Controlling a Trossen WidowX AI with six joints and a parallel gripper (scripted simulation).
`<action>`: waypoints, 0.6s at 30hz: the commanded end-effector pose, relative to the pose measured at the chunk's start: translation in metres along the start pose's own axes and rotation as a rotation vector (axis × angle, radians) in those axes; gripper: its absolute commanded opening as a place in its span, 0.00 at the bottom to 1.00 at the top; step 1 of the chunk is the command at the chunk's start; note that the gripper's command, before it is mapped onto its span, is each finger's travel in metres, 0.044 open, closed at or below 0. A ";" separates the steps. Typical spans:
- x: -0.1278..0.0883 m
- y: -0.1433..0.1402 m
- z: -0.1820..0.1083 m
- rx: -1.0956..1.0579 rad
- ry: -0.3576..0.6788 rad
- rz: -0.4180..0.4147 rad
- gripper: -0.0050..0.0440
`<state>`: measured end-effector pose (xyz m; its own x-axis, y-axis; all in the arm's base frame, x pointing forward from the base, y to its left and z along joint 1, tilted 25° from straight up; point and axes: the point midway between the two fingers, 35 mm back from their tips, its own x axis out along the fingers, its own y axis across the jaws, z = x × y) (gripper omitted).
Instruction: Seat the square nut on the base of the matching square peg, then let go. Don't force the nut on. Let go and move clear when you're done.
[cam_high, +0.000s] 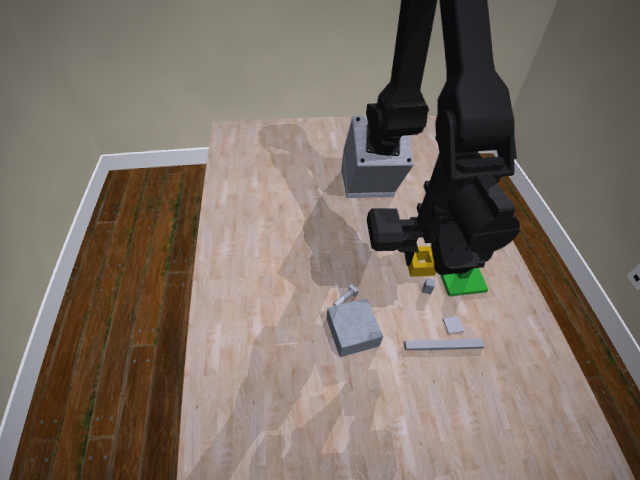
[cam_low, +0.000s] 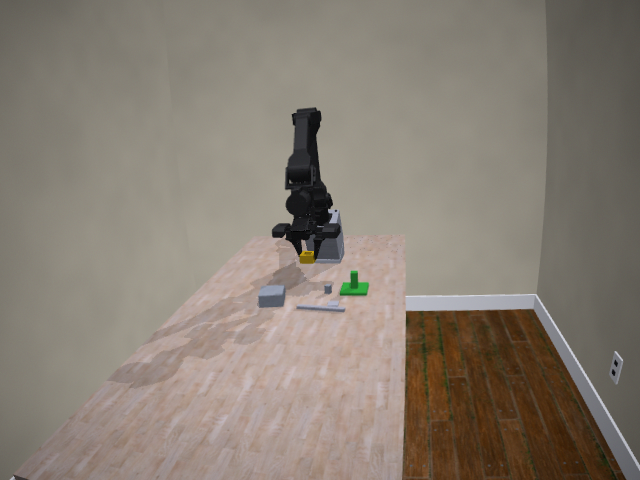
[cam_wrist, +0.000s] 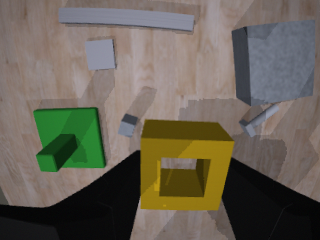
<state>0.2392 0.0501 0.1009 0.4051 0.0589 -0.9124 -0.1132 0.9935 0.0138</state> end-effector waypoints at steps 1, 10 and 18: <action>-0.016 0.000 0.006 0.003 -0.035 0.002 0.00; -0.015 0.004 0.005 0.001 -0.032 0.003 0.00; -0.007 0.026 0.000 -0.009 -0.020 0.006 0.00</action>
<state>0.2332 0.0673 0.1079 0.4130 0.0682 -0.9082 -0.1226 0.9923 0.0187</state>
